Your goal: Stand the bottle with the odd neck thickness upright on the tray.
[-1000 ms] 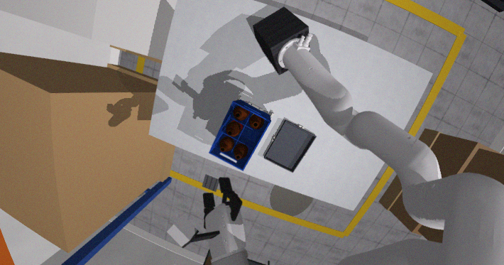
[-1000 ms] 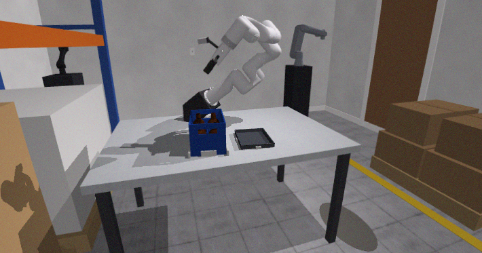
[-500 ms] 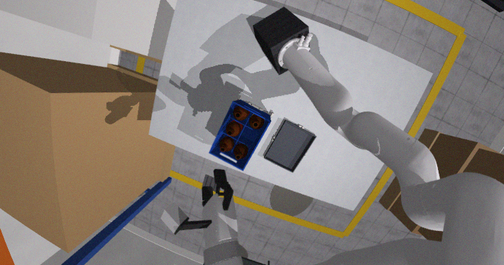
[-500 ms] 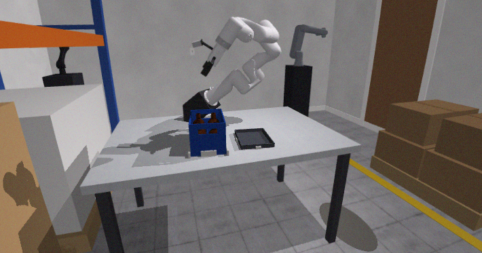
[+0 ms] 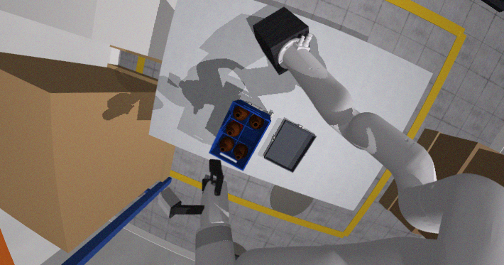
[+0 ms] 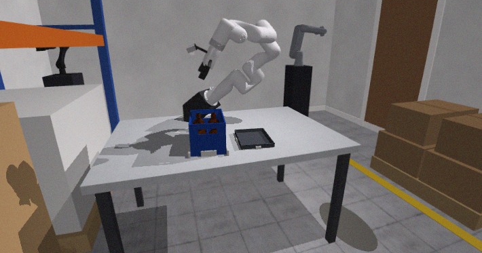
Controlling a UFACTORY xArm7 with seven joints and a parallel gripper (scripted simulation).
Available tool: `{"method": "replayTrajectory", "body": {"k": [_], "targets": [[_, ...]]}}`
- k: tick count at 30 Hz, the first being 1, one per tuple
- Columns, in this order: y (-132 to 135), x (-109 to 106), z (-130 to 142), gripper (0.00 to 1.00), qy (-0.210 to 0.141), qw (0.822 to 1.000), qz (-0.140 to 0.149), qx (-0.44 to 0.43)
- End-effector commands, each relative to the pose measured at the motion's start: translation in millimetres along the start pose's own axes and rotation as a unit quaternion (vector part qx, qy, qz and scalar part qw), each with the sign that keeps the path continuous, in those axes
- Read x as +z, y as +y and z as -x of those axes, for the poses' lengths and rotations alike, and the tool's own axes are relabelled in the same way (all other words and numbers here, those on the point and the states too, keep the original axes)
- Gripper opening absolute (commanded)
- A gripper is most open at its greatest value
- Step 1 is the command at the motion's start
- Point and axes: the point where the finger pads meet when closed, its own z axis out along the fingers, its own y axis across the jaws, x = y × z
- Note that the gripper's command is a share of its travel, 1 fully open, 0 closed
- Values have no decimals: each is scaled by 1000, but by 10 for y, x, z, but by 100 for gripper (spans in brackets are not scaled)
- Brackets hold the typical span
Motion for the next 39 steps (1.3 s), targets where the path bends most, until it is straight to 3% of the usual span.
{"method": "replayTrajectory", "body": {"k": [1, 2, 17, 19, 34, 36, 39], "targets": [[23, 125, -26, 100, -18, 999, -16, -31], [37, 263, -28, 100, -36, 997, -30, -61], [37, 263, -28, 100, -36, 997, -30, -61], [54, 532, 0, 100, -68, 989, -59, -118], [54, 532, 0, 100, -68, 989, -59, -118], [59, 783, 63, 100, -96, 977, -87, -167], [59, 783, 63, 100, -96, 977, -87, -167]]}}
